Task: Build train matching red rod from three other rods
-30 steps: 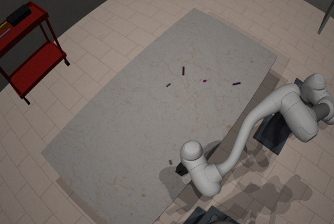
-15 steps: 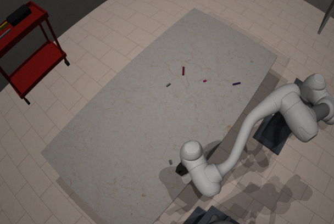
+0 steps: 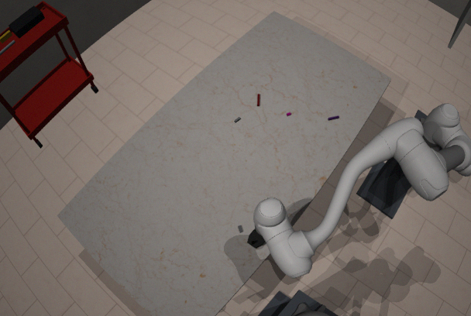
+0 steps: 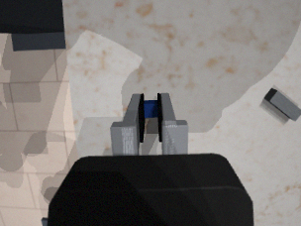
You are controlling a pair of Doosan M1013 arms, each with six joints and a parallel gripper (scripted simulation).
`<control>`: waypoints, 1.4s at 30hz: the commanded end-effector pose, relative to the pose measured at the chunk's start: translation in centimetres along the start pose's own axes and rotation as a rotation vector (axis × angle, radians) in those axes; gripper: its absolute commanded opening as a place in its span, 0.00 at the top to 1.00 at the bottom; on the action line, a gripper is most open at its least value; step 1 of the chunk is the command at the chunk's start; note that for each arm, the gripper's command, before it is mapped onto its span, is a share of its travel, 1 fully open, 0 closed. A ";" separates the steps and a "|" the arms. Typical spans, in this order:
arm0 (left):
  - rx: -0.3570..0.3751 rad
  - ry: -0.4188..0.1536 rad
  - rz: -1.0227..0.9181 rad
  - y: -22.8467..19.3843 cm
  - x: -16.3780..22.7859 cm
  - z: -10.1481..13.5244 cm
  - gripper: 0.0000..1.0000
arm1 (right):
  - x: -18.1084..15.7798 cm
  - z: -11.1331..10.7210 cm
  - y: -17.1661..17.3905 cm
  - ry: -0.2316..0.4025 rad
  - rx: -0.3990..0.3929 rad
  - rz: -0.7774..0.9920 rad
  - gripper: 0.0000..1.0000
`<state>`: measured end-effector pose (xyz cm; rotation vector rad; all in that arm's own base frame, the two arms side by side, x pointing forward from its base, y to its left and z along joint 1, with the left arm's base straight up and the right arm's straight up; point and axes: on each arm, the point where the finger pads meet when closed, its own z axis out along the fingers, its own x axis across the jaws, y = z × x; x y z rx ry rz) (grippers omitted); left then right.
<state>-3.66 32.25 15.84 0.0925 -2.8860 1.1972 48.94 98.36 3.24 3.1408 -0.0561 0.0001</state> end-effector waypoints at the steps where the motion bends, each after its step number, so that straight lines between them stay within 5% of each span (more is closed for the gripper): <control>1: -0.001 0.000 0.000 0.0 0.0 0.0 0.00 | 0.0 -0.1 -0.1 0.001 0.002 0.000 0.76; 42: -0.001 0.000 0.000 0.0 0.0 0.0 0.00 | 0.0 0.9 -0.1 0.001 0.002 0.000 0.76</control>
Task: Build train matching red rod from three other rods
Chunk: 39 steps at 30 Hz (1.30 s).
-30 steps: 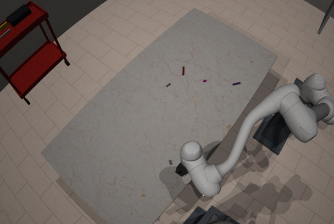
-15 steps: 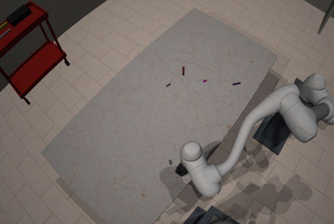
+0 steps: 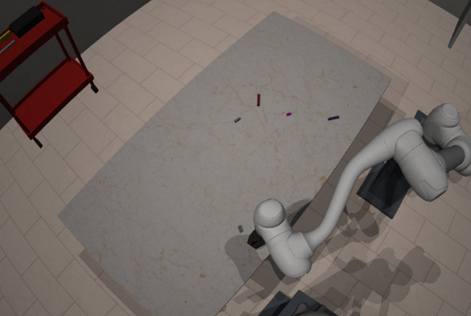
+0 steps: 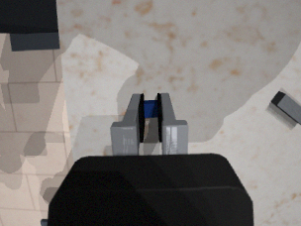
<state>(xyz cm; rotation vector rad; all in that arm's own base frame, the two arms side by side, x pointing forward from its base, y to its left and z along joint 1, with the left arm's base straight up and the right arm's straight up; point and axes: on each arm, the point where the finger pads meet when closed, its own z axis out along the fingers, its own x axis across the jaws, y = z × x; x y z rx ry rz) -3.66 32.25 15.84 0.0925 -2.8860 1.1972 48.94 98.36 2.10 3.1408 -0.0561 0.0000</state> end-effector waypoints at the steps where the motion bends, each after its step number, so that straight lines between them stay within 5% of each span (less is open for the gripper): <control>1: -0.001 0.000 0.000 0.0 0.0 0.0 0.00 | 0.0 -0.2 -0.1 0.001 0.002 0.000 0.76; 13: -0.001 0.000 0.000 0.0 0.0 0.0 0.00 | 0.0 -0.2 -0.1 0.001 0.002 0.000 0.76; 28: -0.001 0.000 0.000 0.0 0.0 0.0 0.00 | 0.0 -0.2 -0.1 0.001 0.002 0.000 0.46; 39: -0.001 0.000 0.000 0.0 0.0 0.0 0.00 | 0.0 -0.2 -0.1 0.001 0.002 0.000 0.46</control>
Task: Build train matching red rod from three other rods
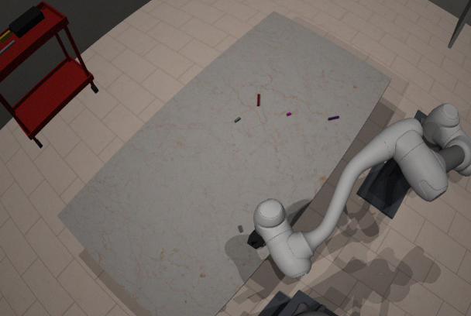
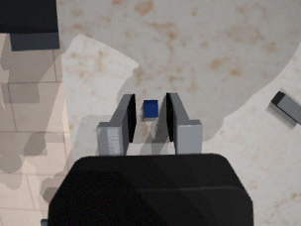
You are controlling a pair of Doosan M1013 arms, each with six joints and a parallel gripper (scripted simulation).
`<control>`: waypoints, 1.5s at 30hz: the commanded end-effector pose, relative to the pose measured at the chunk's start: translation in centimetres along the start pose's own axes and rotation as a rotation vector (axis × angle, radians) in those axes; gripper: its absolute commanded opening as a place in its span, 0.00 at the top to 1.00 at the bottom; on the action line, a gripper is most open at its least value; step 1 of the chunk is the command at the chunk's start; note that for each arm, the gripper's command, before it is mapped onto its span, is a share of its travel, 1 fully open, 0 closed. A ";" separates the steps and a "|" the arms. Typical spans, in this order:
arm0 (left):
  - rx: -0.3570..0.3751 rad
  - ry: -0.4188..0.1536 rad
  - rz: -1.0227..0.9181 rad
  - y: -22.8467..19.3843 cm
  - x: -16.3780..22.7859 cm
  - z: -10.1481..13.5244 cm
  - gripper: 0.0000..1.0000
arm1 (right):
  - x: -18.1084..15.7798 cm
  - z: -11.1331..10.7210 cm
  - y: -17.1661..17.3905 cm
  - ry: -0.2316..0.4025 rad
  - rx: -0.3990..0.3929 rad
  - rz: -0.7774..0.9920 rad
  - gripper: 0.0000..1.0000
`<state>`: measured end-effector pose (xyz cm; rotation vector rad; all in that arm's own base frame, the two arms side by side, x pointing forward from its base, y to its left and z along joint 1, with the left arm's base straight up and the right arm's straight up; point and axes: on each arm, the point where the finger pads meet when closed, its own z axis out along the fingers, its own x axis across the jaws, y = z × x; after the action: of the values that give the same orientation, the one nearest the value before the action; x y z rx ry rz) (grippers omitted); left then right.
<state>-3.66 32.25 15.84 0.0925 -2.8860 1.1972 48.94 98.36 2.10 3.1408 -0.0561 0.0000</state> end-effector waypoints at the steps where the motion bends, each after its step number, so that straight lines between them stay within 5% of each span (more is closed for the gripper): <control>1: -0.001 0.000 0.000 0.0 0.0 0.0 0.00 | 0.0 -0.2 -0.1 0.001 0.002 0.000 0.46; 23: -0.001 0.000 0.000 0.0 0.0 0.0 0.00 | 0.0 -8.2 0.0 0.001 0.002 0.000 0.46; 31: -0.001 0.000 0.000 0.0 0.0 0.0 0.00 | 0.0 -9.2 0.0 0.001 0.002 0.000 0.46; 32: -0.001 0.000 0.000 0.0 0.0 0.0 0.00 | 0.0 -9.2 0.0 0.001 0.002 0.000 0.00; 45: -0.001 0.000 0.000 0.0 0.0 0.0 0.00 | 0.0 -9.2 0.0 0.001 0.002 0.000 0.00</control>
<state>-3.66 32.25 15.84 0.0925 -2.8860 1.1972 48.94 98.36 11.10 3.1408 -0.0561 0.0000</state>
